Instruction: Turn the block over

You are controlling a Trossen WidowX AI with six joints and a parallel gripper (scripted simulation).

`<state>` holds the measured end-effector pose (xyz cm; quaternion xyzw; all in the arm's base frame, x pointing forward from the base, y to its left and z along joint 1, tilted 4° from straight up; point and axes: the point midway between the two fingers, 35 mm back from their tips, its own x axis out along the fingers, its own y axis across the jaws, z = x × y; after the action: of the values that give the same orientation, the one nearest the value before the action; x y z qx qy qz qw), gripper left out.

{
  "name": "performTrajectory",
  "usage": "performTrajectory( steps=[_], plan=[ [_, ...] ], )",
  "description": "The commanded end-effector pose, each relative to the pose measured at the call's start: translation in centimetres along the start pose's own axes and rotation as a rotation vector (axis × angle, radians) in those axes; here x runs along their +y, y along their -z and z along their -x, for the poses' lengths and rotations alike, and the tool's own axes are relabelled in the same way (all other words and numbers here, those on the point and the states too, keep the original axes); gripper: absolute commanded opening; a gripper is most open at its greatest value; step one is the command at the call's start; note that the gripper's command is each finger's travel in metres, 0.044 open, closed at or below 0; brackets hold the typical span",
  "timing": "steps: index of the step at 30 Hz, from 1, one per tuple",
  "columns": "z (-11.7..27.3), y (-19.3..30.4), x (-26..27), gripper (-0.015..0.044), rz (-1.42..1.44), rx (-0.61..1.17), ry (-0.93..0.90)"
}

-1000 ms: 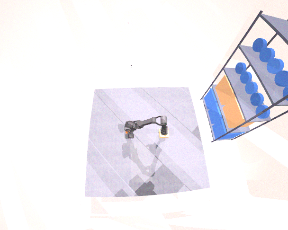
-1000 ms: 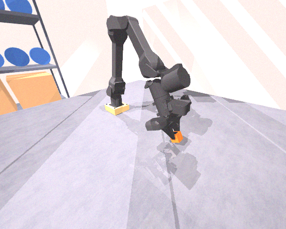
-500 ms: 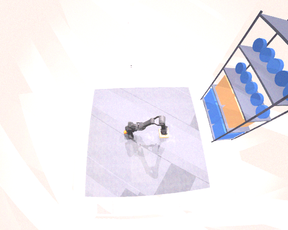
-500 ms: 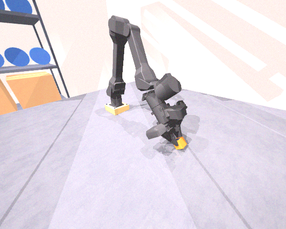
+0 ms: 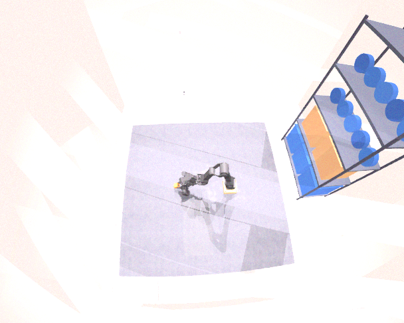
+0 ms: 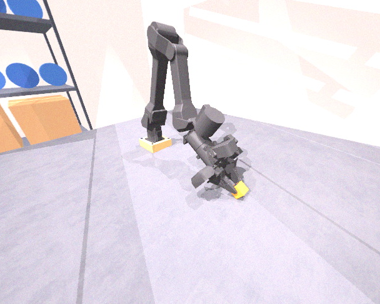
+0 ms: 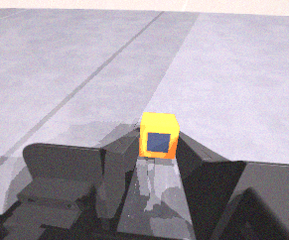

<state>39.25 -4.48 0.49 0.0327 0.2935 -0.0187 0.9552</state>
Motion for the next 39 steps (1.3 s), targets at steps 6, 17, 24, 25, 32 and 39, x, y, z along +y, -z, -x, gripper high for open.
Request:
performTrajectory(
  steps=[6,17,24,25,32,39],
  plan=[
    [0.82,0.48,0.19,0.0,-0.011,-0.079,-0.007],
    [0.97,0.33,0.19,0.0,-0.011,-0.099,-0.007],
    [0.97,0.33,0.19,0.0053,-0.011,-0.099,-0.007],
    [0.97,0.33,0.19,0.0079,-0.011,-0.099,-0.007],
    [0.97,0.33,0.19,0.0263,-0.011,-0.099,-0.007],
    [0.97,0.33,0.19,0.044,-0.011,-0.099,-0.007]
  ],
)
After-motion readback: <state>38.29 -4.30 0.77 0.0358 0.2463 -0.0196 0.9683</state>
